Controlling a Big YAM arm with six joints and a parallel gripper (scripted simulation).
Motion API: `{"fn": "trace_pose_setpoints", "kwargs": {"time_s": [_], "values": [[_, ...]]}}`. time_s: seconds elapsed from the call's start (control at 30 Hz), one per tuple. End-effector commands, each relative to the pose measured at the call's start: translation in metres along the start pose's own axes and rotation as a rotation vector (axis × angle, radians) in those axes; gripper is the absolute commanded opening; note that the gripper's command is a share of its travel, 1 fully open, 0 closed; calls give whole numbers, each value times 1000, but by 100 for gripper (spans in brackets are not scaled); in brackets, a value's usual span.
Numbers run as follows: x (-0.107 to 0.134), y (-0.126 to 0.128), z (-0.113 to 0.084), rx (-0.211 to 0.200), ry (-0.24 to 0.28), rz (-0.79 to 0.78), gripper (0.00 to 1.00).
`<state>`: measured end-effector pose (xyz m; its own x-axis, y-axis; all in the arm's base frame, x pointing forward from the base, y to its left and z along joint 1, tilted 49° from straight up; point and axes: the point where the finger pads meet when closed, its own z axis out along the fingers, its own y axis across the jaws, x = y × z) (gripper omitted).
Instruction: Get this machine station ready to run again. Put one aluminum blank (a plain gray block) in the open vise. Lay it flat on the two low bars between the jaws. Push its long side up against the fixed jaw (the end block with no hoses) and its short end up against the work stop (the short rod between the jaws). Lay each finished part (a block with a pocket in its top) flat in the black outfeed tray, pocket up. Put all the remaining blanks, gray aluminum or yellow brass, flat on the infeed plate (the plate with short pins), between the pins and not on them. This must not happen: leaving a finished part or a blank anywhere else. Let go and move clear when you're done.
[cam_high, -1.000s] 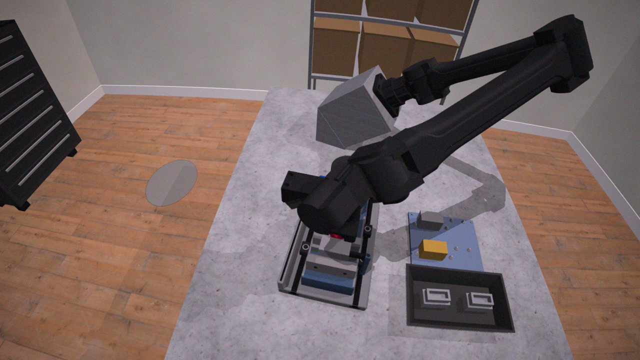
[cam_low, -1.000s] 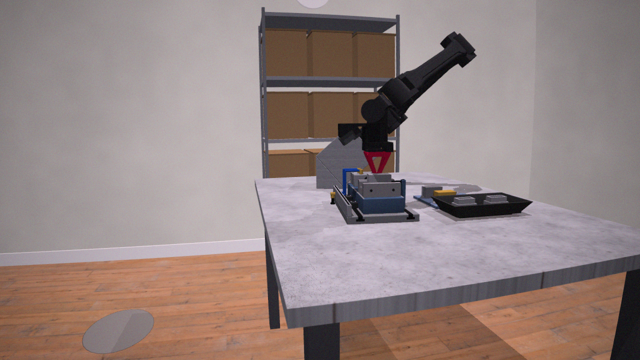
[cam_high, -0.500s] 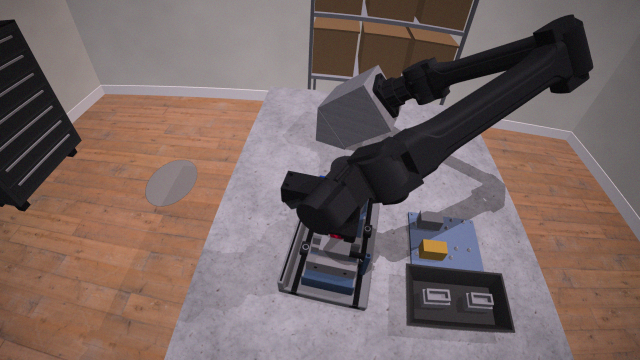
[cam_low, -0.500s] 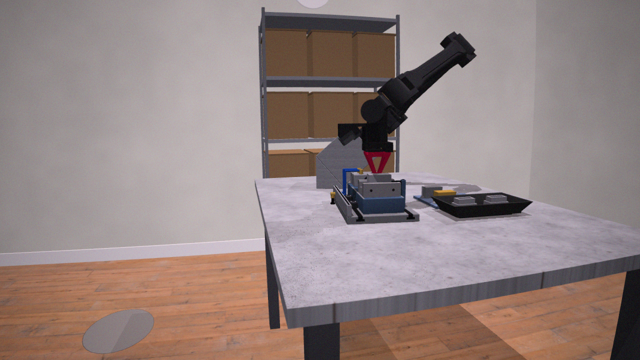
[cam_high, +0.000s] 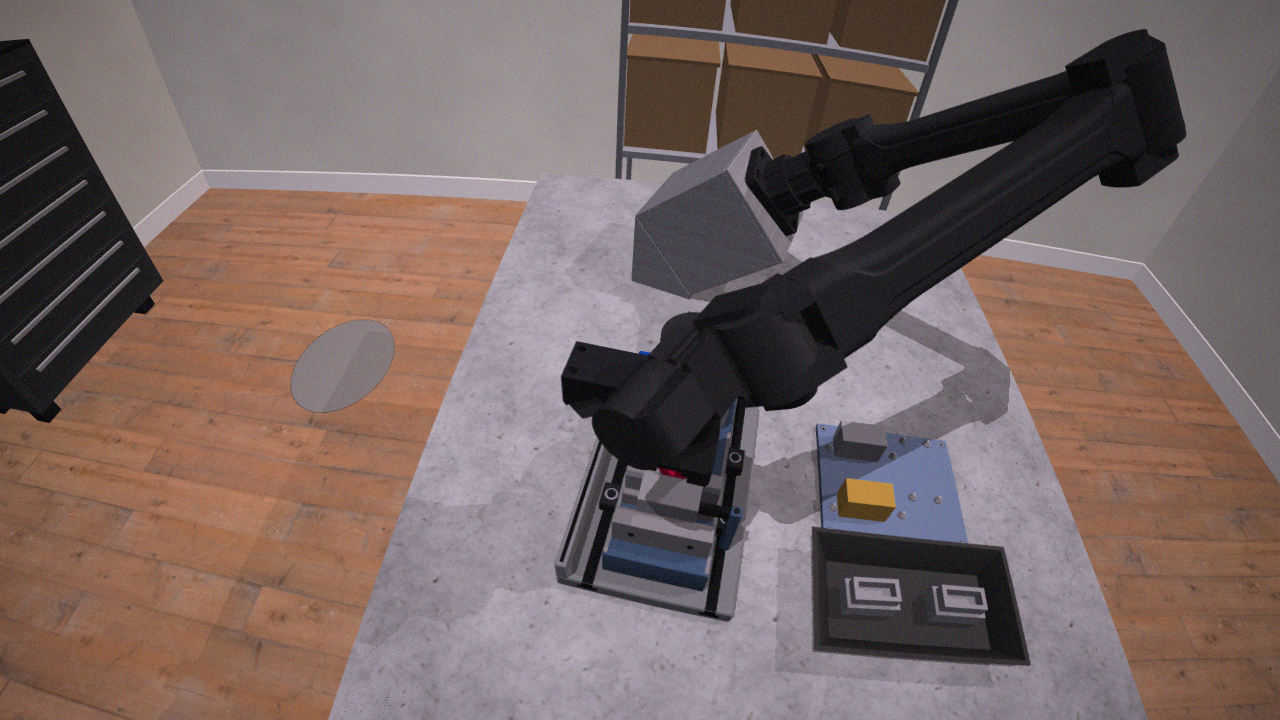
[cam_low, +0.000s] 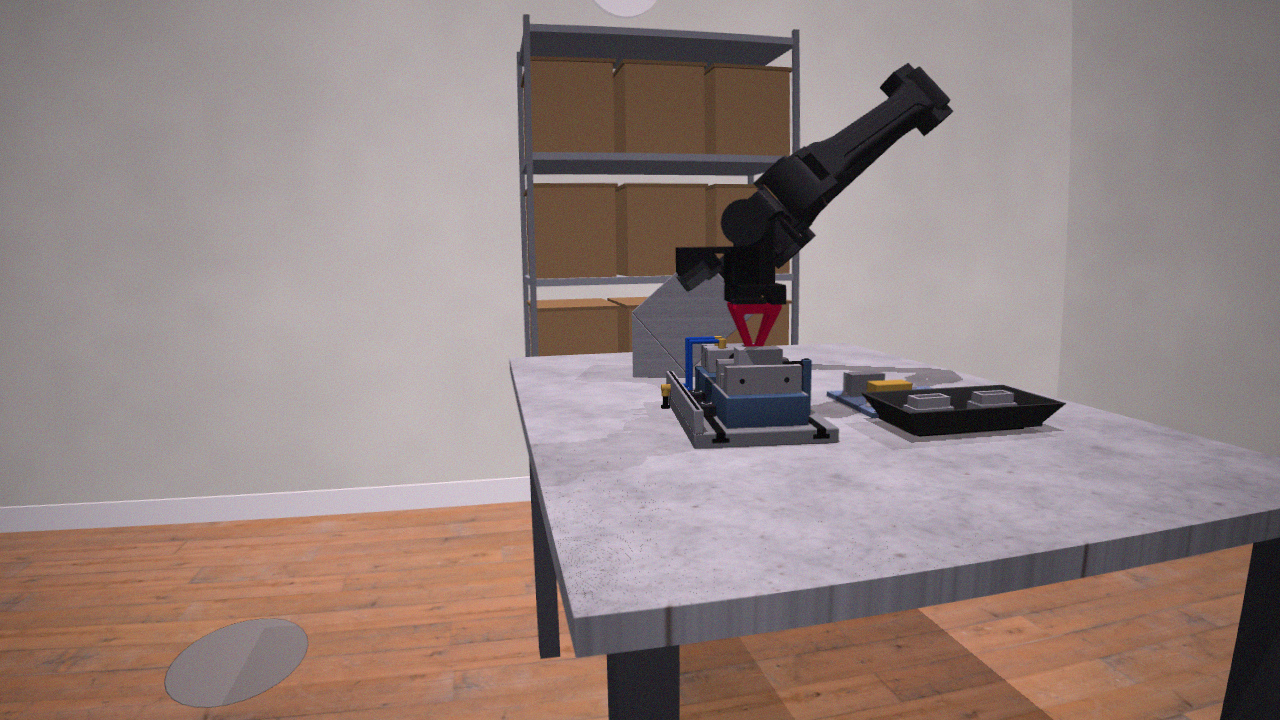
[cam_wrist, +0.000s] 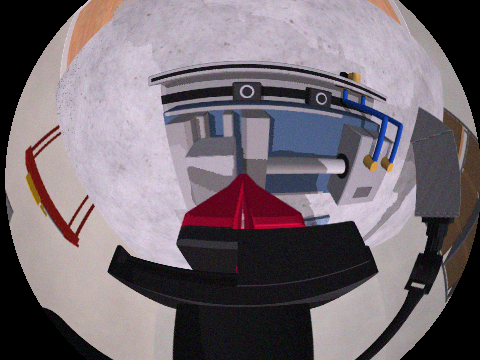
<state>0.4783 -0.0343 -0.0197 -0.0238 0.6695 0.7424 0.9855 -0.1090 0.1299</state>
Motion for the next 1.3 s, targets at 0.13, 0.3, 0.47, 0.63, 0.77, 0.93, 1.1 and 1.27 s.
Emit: {"fn": "trace_pose_setpoints", "kwargs": {"time_s": [0.13, 0.3, 0.47, 0.63, 0.77, 0.93, 1.1, 1.27], "values": [[6, 24, 5, -6, -3, -32, 0], [6, 25, 5, -7, -4, -33, 0], [6, 26, 5, -7, -4, -34, 0], [6, 27, 5, -8, -4, -35, 0], [6, 27, 5, -9, -4, -35, 0], [5, 28, 5, -9, -4, -36, 0], [5, 28, 5, -9, -5, -36, 0], [5, 28, 5, -9, -5, -36, 0]]}}
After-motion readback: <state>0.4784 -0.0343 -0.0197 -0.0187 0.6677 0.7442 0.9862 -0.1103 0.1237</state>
